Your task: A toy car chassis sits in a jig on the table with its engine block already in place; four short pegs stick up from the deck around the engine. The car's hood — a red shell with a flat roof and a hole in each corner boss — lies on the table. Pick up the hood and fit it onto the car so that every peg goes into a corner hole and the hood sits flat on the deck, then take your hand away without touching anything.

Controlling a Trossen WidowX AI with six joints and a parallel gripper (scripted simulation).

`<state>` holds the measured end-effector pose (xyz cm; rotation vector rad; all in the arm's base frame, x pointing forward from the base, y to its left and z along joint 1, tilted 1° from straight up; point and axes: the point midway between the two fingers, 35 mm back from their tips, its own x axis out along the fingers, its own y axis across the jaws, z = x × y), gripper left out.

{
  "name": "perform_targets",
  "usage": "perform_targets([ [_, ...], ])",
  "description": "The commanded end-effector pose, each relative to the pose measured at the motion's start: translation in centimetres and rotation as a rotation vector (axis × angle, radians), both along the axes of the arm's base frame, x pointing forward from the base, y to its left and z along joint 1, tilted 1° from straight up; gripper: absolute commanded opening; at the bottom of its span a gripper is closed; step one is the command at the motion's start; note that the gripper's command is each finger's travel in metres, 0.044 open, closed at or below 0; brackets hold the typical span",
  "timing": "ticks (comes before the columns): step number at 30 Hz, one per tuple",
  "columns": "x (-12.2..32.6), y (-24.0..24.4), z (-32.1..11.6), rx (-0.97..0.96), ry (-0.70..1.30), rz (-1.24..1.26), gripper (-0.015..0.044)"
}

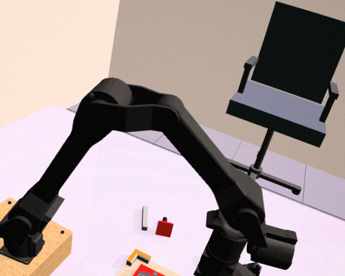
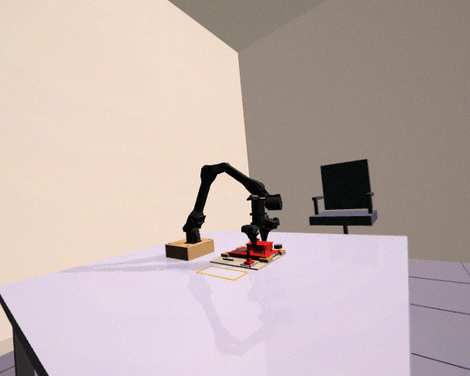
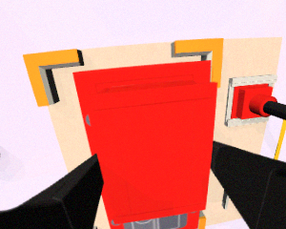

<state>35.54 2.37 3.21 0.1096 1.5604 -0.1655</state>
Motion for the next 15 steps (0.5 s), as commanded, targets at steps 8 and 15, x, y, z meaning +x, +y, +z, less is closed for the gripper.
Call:
perform_targets([
  [8, -0.02, -0.03, -0.80, -0.001, 0.004, -0.002, 0.0000],
  [15, -0.01, -0.04, -1.18, -0.002, 0.005, -0.002, 0.0000],
])
